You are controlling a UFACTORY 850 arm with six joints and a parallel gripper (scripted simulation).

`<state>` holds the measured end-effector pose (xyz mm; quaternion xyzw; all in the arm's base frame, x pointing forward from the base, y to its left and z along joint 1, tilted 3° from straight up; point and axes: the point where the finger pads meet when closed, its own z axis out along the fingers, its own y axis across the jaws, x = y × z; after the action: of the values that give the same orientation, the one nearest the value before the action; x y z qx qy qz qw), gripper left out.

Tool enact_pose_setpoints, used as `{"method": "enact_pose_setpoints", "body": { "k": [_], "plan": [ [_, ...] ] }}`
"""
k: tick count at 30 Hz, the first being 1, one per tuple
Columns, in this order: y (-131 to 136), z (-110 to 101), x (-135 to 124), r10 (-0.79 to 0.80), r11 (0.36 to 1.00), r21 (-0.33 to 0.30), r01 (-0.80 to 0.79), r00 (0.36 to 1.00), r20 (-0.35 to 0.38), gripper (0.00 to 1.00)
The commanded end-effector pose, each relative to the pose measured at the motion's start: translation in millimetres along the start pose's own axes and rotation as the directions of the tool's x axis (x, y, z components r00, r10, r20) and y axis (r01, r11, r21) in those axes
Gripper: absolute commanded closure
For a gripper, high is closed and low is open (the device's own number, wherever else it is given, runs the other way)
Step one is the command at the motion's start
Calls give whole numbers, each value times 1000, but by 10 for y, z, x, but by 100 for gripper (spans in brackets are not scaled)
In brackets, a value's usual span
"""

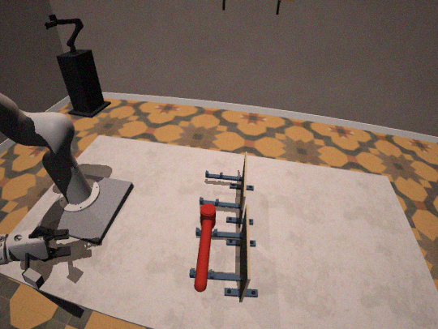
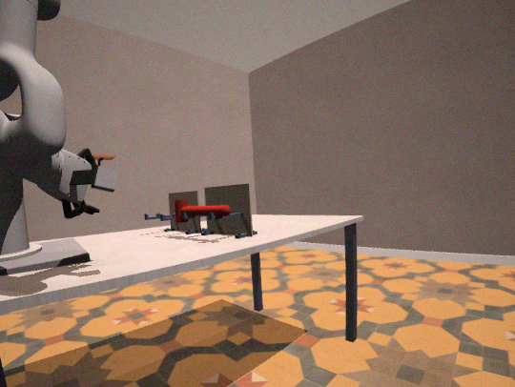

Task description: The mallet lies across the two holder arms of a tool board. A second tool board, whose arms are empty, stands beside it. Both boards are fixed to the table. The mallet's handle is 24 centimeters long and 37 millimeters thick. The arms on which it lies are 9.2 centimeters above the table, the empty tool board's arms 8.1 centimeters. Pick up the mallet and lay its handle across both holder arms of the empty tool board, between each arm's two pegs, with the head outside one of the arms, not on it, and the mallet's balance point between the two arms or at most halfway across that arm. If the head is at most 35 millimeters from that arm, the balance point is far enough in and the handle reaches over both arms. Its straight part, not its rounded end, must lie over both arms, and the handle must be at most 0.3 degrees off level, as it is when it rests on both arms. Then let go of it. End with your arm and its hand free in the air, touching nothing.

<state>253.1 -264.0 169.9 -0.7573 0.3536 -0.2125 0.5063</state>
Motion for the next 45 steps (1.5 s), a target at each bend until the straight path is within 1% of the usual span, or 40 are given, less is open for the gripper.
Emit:
{"method": "enact_pose_setpoints", "body": {
  "k": [1,3,8,13,14,16,17,23,30,31,33,34,37,45],
  "plan": [
    [-63,222,30,11,997,-77,1,989,147,0],
    [-80,282,38,13,995,-102,6,983,183,0],
    [-138,474,69,20,981,-188,37,956,292,0],
    [-205,666,114,29,957,-276,85,923,384,0],
    [-221,705,124,31,951,-294,97,916,401,0],
    [-221,705,124,31,951,-294,97,916,401,0],
    [-271,825,160,35,929,-345,135,894,446,0],
    [-385,1063,239,41,874,-433,220,855,516,0],
    [-592,1417,358,34,776,-528,346,812,582,0],
    [-624,1466,373,32,761,-538,362,808,589,0],
    [-624,1466,373,32,761,-538,362,808,589,0],
    [-727,1620,418,21,716,-564,411,795,607,0],
    [-814,1745,450,11,679,-581,448,786,618,0],
    [-1143,2181,526,-41,556,-618,556,761,648,0]
  ]
}}
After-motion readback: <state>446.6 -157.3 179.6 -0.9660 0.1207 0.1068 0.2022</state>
